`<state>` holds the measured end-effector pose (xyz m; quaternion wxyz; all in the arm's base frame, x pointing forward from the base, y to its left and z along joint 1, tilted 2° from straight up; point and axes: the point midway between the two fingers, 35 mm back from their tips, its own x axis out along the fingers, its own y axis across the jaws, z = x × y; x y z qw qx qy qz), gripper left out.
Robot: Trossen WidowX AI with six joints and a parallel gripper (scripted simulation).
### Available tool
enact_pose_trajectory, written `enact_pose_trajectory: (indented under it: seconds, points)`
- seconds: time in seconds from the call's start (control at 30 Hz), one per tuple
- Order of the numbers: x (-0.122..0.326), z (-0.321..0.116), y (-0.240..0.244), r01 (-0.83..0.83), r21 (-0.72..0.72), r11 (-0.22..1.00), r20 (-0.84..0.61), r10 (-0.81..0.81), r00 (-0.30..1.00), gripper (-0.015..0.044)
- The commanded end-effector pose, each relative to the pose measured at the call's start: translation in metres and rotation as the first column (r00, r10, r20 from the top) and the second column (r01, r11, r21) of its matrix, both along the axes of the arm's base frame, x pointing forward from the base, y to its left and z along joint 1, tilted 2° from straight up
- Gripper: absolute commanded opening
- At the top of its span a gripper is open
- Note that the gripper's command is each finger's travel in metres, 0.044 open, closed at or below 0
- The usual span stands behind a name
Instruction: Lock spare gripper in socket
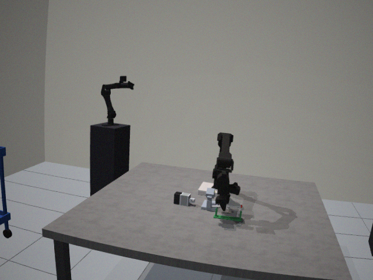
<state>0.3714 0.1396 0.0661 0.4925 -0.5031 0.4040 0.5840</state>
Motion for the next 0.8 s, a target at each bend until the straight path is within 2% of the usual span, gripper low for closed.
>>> enact_pose_trajectory:
  seconds: [0.0,0.77]
  points:
    - [0.000,-0.006,0.000,-0.004,0.000,1.000,0.001,0.004,1.000,0.0000]
    - [0.000,-0.024,0.001,-0.003,0.000,1.000,0.001,0.003,1.000,0.0000]
